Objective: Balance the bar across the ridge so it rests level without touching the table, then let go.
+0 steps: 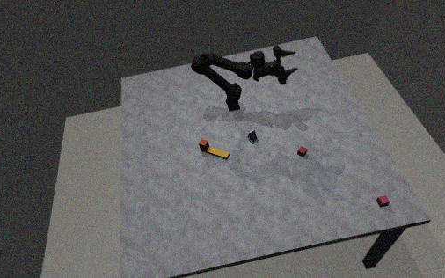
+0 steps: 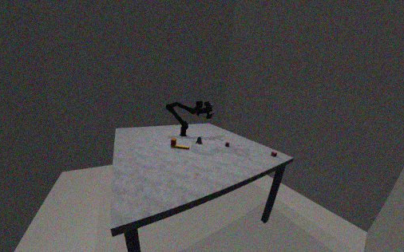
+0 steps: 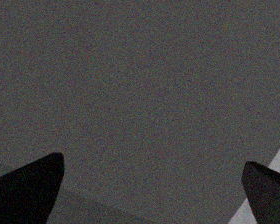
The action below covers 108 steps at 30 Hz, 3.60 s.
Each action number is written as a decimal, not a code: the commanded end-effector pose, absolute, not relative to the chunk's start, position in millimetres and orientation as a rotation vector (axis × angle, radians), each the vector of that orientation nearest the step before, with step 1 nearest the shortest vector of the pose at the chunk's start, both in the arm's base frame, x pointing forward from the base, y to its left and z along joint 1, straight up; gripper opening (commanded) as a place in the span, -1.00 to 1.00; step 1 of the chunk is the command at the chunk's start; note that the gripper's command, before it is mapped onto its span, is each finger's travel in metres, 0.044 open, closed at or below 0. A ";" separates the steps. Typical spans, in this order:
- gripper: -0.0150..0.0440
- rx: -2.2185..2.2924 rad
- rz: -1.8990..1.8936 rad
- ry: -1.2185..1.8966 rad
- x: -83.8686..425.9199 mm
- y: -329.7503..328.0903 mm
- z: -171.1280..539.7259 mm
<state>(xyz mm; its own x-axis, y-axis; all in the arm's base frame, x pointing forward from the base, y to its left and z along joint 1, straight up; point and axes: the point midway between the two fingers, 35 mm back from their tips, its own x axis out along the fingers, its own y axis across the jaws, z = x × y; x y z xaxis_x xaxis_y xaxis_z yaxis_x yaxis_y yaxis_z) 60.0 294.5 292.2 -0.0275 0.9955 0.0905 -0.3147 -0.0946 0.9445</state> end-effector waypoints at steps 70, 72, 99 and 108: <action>0.58 -0.328 0.451 0.853 355.9 73.7 200.7; 0.58 -0.363 0.443 0.879 357.6 61.8 198.3; 0.58 -0.692 0.534 1.273 332.4 -93.9 174.3; 0.58 -0.737 0.650 1.390 306.7 -138.9 170.8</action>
